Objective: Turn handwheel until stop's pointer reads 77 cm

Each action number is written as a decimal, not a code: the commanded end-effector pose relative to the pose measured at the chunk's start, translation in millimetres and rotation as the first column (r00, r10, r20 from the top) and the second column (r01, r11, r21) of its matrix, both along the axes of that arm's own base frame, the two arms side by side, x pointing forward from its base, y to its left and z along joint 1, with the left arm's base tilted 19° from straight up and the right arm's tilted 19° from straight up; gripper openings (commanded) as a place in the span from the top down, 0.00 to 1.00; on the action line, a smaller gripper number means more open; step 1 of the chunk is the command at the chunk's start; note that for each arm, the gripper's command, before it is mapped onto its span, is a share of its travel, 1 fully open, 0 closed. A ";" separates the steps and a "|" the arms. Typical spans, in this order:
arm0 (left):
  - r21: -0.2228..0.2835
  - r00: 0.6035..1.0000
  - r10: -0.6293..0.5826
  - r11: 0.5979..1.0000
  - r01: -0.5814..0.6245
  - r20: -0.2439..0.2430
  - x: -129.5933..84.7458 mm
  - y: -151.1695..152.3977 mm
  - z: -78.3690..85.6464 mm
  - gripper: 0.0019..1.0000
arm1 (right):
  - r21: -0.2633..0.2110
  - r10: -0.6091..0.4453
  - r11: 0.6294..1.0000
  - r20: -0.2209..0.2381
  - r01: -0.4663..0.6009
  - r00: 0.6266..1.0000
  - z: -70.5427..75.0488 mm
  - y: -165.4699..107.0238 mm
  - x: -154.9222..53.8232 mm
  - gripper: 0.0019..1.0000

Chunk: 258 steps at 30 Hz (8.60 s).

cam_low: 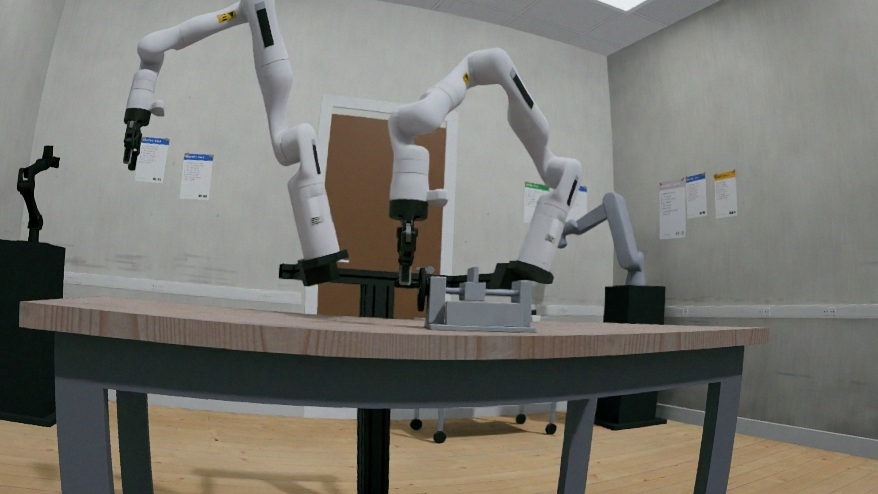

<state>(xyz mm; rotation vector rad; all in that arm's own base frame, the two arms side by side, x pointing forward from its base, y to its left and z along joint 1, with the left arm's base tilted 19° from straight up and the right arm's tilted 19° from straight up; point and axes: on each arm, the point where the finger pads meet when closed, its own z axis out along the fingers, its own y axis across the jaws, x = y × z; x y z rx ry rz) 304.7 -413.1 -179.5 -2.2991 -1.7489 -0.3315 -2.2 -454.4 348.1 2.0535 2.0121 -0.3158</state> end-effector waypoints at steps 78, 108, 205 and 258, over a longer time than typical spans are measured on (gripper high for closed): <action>-0.001 1.000 -0.006 1.000 0.006 0.000 -35.1 1.2 25.5 0.84 | 0.005 0.011 1.000 -0.008 -0.011 1.000 0.4 0.9 -1.4 0.00; 0.003 1.000 -0.005 1.000 0.005 -0.002 -14.4 -2.2 20.1 0.84 | 0.005 0.011 1.000 -0.008 -0.011 1.000 0.4 0.9 -1.4 0.00; -0.003 1.000 -0.007 1.000 0.007 0.000 1.0 -2.5 2.0 0.84 | 0.005 0.011 1.000 -0.008 -0.011 1.000 0.4 0.9 -1.4 0.00; 0.000 1.000 -0.006 1.000 0.006 -0.002 -43.7 22.5 -26.1 0.84 | 0.005 0.011 1.000 -0.008 -0.011 1.000 0.4 0.9 -1.4 0.00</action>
